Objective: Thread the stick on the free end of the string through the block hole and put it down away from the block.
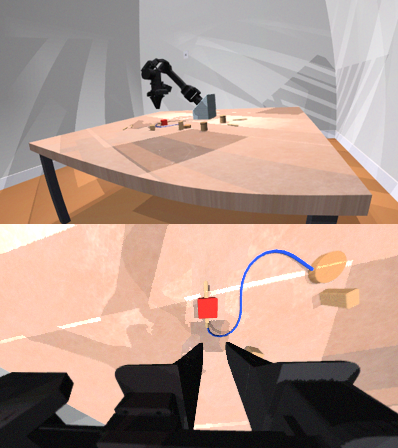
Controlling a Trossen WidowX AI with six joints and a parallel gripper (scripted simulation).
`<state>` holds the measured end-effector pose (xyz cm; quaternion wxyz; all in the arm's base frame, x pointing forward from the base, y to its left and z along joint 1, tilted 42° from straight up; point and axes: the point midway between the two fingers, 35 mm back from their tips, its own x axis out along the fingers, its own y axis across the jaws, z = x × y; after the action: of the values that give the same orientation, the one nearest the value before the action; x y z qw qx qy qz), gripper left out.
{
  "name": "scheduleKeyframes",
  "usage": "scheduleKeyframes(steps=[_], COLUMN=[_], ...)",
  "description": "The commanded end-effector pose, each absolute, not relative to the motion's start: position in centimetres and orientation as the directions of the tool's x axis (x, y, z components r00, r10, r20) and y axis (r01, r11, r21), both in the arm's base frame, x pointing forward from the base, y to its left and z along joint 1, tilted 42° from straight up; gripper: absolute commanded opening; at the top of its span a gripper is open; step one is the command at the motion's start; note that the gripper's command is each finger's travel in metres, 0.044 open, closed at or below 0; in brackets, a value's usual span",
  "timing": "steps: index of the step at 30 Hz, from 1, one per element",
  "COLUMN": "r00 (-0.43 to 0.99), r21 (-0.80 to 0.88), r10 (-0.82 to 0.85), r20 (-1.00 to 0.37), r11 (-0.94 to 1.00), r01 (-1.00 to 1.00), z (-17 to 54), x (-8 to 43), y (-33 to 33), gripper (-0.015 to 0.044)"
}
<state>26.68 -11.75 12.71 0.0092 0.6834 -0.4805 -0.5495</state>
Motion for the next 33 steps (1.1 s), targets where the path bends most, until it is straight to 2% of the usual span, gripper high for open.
scheduleKeyframes(steps=[1, 7, 10, 13, 17, 21, 27, 33], r00=[-0.066, -0.072, -0.075, -0.078, -0.082, -0.086, -0.091, -0.095], r21=[0.515, 0.216, 0.031, -0.156, -0.384, -0.553, -0.650, -0.664], r10=[-0.667, -0.665, -0.664, -0.664, -0.663, -0.662, -0.662, -0.662], r20=[-0.742, -0.743, -0.744, -0.744, -0.744, -0.744, -0.744, -0.743], r11=[-0.505, -0.136, 0.078, 0.286, 0.525, 0.684, 0.748, 0.713], r01=[-0.693, -0.967, -0.996, -0.945, -0.760, -0.476, -0.134, 0.227], z=[12.6, 12.2, 12.0, 11.8, 11.5, 11.3, 11.0, 10.8], x=[26.6, 25.8, 25.4, 25.0, 24.5, 23.9, 23.4, 22.8], y=[-11.7, -11.2, -11.0, -10.7, -10.4, -10.1, -9.8, -9.5], gripper=[0.0121, 0.0121, 0.0121, 0.0121, 0.0121, 0.0121, 0.0121, 0.0121])
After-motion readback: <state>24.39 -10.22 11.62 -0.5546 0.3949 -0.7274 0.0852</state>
